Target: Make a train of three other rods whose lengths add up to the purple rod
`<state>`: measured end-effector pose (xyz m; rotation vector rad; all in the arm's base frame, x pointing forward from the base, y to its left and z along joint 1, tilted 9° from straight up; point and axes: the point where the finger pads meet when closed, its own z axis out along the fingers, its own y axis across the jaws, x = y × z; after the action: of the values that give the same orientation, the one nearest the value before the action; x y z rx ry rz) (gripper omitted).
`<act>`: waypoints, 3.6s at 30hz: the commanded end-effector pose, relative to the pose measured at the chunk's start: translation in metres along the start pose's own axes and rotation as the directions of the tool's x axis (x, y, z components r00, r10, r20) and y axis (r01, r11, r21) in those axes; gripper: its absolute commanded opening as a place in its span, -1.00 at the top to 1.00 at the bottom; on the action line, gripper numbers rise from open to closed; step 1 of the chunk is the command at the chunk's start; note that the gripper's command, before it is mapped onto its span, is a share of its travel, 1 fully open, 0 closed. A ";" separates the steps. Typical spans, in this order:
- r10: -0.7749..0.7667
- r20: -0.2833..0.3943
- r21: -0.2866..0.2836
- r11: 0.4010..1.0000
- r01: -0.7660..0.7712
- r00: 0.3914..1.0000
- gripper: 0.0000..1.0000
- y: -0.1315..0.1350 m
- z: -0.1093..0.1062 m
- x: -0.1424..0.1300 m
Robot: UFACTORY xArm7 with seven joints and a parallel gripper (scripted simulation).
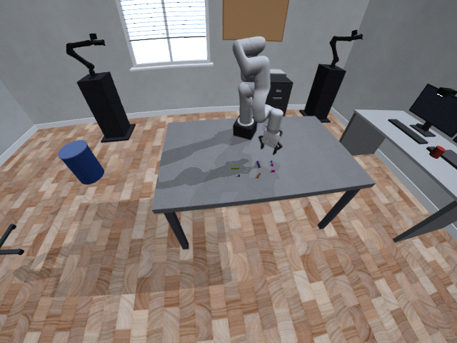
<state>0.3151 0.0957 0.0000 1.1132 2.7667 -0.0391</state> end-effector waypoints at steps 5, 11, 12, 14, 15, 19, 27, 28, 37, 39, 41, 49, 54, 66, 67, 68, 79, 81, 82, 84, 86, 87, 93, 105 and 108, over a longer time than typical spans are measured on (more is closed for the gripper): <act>-0.001 0.001 -0.003 1.000 0.001 1.000 -1.00 0.001 -0.001 0.000; -0.001 0.001 -0.003 1.000 0.001 1.000 -1.00 0.001 -0.001 0.000; -0.001 0.001 -0.003 1.000 0.001 1.000 -1.00 0.001 -0.001 0.000; -0.001 0.001 -0.003 1.000 0.001 1.000 -1.00 0.001 -0.001 0.000; -0.001 0.001 -0.003 1.000 0.001 1.000 -1.00 0.001 -0.001 0.000; -0.001 0.001 -0.003 1.000 0.001 1.000 -1.00 0.001 -0.001 0.000; -0.001 0.001 -0.003 1.000 0.001 1.000 -1.00 0.001 -0.001 0.000; -0.001 0.001 -0.003 1.000 0.001 1.000 -1.00 0.001 -0.001 0.000; -0.001 0.001 -0.003 1.000 0.001 1.000 -1.00 0.001 -0.001 0.000; -0.001 0.001 -0.003 1.000 0.001 1.000 -1.00 0.001 -0.001 0.000; -0.001 0.001 -0.003 1.000 0.001 1.000 -1.00 0.001 -0.001 0.000; -0.001 0.001 -0.003 1.000 0.001 1.000 -1.00 0.001 -0.001 0.000; -0.001 0.001 -0.003 1.000 0.001 1.000 -1.00 0.001 -0.001 0.000; -0.001 0.001 -0.003 1.000 0.001 1.000 -1.00 0.001 -0.001 0.000; -0.001 0.001 -0.003 1.000 0.001 1.000 -1.00 0.001 -0.001 0.000; -0.001 0.001 -0.003 1.000 0.001 1.000 -1.00 0.001 -0.001 0.000; -0.001 0.001 -0.003 1.000 0.001 1.000 -1.00 0.001 -0.001 0.000; -0.001 0.001 -0.003 1.000 0.001 1.000 -1.00 0.001 -0.001 0.000; -0.001 0.001 -0.003 1.000 0.001 1.000 -1.00 0.001 -0.001 0.000; -0.002 0.001 -0.003 1.000 0.002 1.000 -1.00 0.007 0.000 -0.006; -0.002 0.001 -0.003 1.000 0.002 1.000 -1.00 0.019 0.000 -0.017; -0.002 0.001 -0.003 1.000 0.002 1.000 -1.00 0.024 0.001 -0.022; -0.001 0.002 -0.003 1.000 0.001 1.000 -1.00 0.029 0.001 -0.028; -0.001 0.002 -0.003 1.000 0.001 1.000 -1.00 0.029 0.001 -0.028; -0.001 0.002 -0.003 1.000 0.001 1.000 -1.00 0.029 0.001 -0.028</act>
<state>0.3544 0.0972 0.0033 1.1119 2.7672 -0.0388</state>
